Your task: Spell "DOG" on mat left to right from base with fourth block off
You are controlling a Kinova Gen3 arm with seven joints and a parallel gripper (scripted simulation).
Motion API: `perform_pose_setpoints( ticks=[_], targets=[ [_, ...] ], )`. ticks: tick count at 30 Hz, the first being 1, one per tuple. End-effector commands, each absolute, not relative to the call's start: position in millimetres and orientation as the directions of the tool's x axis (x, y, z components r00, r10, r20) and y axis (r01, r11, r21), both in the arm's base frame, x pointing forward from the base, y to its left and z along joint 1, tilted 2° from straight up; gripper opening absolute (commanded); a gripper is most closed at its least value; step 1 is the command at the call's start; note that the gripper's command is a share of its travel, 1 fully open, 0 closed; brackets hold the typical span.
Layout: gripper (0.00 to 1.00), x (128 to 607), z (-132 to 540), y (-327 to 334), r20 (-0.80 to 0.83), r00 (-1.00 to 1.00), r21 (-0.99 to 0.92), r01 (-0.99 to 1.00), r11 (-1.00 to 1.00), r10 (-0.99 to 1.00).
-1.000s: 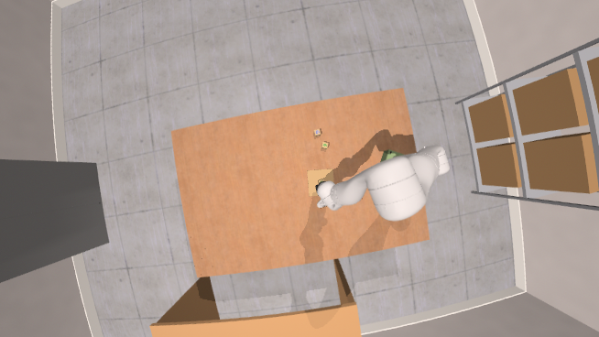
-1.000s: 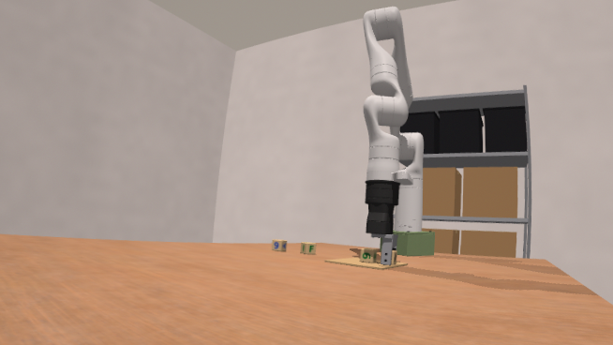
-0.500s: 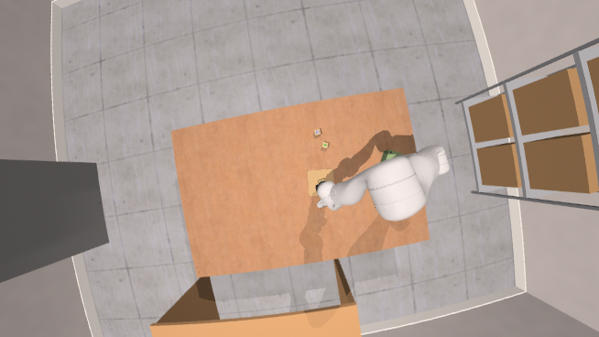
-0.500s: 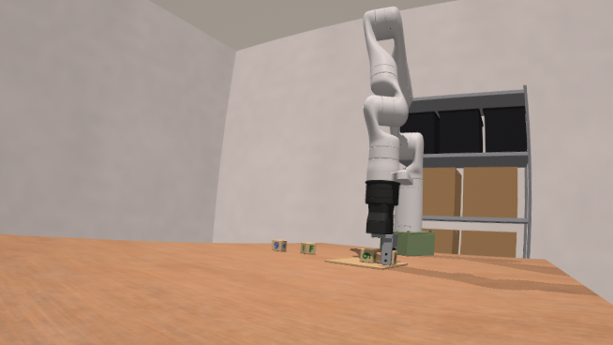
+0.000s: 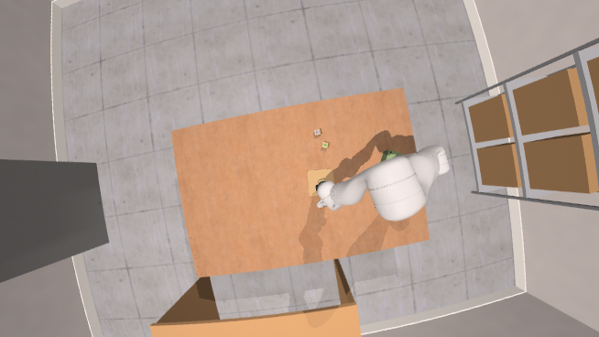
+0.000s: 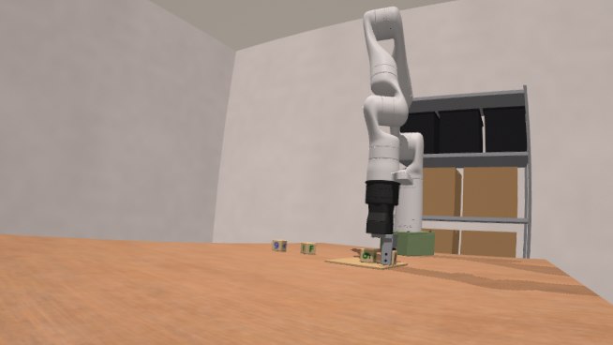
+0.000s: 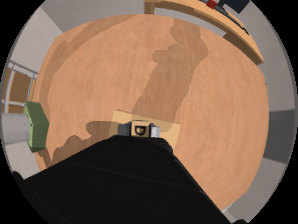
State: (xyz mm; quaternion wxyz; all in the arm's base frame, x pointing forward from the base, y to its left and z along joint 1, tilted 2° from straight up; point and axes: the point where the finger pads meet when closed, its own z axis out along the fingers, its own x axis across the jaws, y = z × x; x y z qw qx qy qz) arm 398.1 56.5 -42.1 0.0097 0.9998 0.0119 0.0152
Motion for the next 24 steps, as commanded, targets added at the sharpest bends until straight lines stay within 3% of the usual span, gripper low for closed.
perform_pose_setpoints(
  ticks=[1,3,7,11,13,14,16,17,24],
  targets=[
    [0.57,398.7,-41.5,56.6,0.032,0.999,0.02,0.023,-1.0,0.024],
    [0.63,398.7,-41.5,56.6,0.032,0.999,0.02,0.023,-1.0,0.024],
    [0.63,398.7,-41.5,56.6,0.032,0.999,0.02,0.023,-1.0,0.024],
    [0.75,398.7,-41.5,56.6,0.032,0.999,0.02,0.023,-1.0,0.024],
    [0.75,398.7,-41.5,56.6,0.032,0.999,0.02,0.023,-1.0,0.024],
    [0.81,398.7,-41.5,56.6,0.032,0.999,0.02,0.023,-1.0,0.024],
    [0.81,398.7,-41.5,56.6,0.032,0.999,0.02,0.023,-1.0,0.024],
    [0.87,398.7,-41.5,56.6,0.032,0.999,0.02,0.023,-1.0,0.024],
    [0.87,398.7,-41.5,56.6,0.032,0.999,0.02,0.023,-1.0,0.024]
  ],
)
